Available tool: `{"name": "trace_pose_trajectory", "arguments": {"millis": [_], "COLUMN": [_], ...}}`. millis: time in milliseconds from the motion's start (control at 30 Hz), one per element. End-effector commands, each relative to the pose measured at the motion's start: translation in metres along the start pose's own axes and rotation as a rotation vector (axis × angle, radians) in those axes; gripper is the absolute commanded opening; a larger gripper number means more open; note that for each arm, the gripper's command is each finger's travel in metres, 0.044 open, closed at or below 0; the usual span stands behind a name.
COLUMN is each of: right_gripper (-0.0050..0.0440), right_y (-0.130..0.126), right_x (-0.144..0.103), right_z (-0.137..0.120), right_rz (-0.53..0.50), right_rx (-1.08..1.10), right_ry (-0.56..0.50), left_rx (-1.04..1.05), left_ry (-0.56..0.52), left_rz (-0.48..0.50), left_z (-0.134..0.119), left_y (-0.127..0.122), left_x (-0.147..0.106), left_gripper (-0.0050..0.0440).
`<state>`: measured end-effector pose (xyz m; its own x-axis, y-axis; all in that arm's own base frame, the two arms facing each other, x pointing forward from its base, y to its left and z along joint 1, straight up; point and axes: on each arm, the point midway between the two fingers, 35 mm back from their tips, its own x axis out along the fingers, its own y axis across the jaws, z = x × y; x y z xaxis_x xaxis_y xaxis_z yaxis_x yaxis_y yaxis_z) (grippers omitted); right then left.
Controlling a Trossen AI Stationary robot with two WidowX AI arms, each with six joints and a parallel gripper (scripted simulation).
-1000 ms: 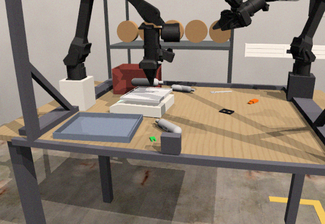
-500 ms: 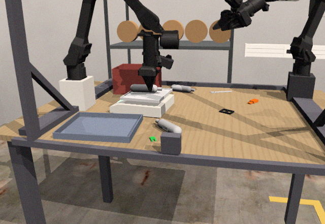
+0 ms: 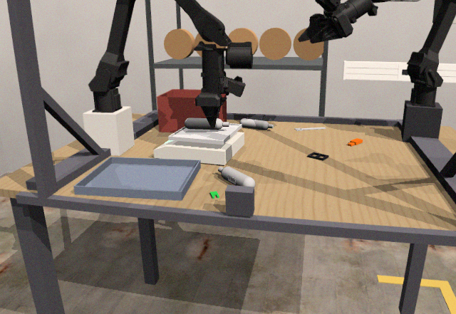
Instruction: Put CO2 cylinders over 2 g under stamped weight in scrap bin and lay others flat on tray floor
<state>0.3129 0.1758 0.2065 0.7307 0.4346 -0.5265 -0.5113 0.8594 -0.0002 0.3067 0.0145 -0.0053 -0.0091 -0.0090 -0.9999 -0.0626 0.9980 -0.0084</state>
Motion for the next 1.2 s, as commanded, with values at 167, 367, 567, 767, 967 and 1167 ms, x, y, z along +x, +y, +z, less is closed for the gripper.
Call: {"name": "trace_pose_trajectory", "arguments": {"millis": [167, 367, 567, 767, 967, 1167], "right_gripper": [0.0440, 0.0440, 0.0440, 0.0440, 0.0440, 0.0440], "right_y": [0.001, 0.001, 0.001, -0.001, -0.012, -0.020], "right_x": [-0.003, -0.003, -0.003, 0.003, 0.032, 0.060], "right_z": [0.006, 0.006, 0.006, 0.016, 0.049, 0.072], "right_rz": [0.002, 0.002, 0.002, -0.003, -0.026, -0.037], "right_rx": [-0.001, -0.001, -0.001, 0.001, 0.017, 0.023], "right_ry": [-0.017, -0.017, -0.017, -0.022, -0.024, -0.025], "left_rx": [-0.001, 0.000, -0.001, -0.011, -0.027, -0.041], "left_ry": [-0.023, -0.044, -0.036, -0.051, -0.122, -0.188], "left_rz": [0.002, 0.004, 0.003, 0.006, 0.011, 0.015], "left_z": [0.005, 0.007, 0.006, -0.009, -0.040, -0.068], "left_y": [0.000, 0.000, 0.000, 0.001, 0.003, 0.005], "left_x": [-0.006, -0.043, -0.062, -0.058, -0.055, -0.052], "left_gripper": [0.0196, 0.0340, 0.0436, 0.0440, 0.0440, 0.0440]}}
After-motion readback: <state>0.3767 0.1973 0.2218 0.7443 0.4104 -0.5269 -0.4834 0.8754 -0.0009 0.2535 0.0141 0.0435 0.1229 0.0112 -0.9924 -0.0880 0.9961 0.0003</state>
